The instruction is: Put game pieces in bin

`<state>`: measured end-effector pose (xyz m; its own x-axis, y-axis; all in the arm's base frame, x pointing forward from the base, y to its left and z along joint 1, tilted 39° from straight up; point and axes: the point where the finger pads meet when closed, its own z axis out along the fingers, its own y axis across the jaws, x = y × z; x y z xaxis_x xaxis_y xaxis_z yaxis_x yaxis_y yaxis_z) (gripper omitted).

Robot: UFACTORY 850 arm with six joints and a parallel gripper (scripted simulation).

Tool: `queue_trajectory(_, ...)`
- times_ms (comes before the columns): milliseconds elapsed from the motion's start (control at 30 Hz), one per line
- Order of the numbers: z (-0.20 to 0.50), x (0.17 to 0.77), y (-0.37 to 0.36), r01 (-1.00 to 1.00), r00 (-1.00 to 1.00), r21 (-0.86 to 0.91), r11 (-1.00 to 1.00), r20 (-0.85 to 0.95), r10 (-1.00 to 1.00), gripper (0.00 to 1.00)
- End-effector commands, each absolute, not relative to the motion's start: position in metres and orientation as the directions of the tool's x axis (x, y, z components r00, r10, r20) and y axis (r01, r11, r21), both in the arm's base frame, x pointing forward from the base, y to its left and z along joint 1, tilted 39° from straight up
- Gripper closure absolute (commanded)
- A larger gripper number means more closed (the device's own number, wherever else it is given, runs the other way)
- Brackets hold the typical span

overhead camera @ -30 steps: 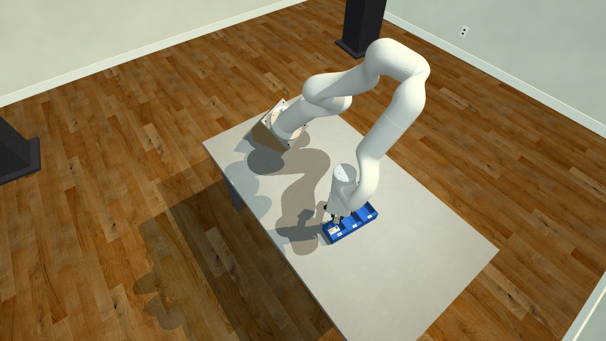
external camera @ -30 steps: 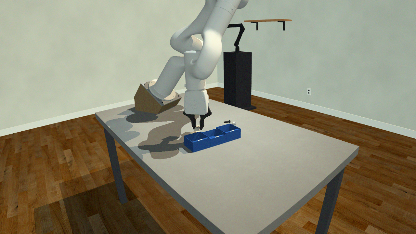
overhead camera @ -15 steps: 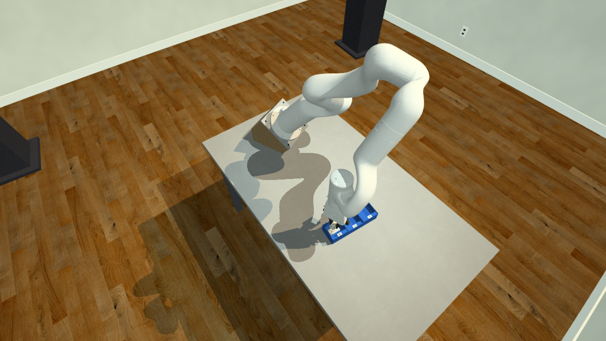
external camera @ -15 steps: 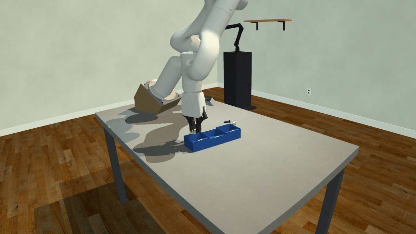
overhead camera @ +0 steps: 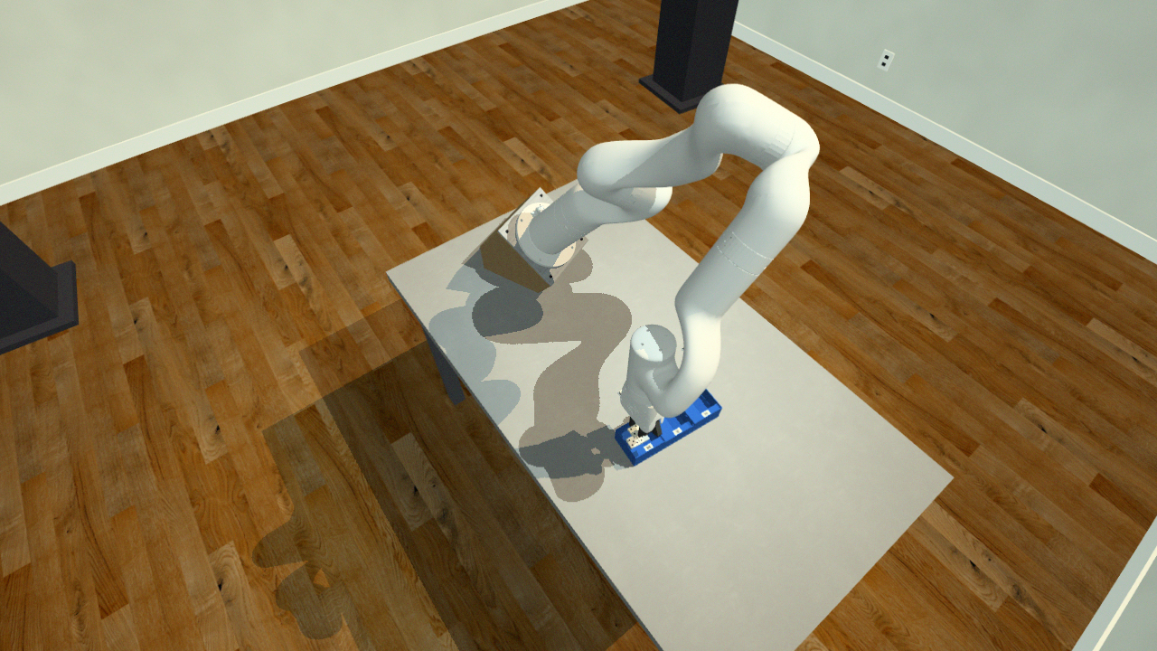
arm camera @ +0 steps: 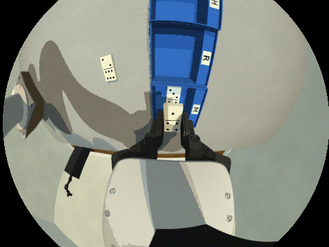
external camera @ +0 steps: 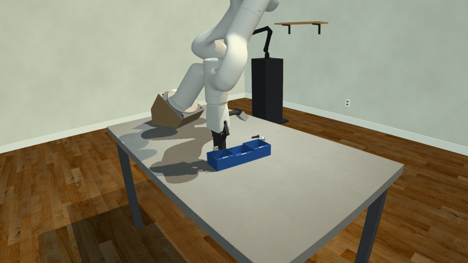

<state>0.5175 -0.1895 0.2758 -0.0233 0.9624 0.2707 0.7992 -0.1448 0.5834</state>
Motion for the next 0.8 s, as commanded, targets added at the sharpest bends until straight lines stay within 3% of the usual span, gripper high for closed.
queue_trajectory(0, 0.277, 0.518, -0.19, 0.817, 0.01, 0.548, -0.182, 0.302, 0.953, 1.0)
queue_trajectory(767, 0.266, 0.526, -0.187, 0.817, 0.01, 0.548, -0.182, 0.302, 0.953, 1.0)
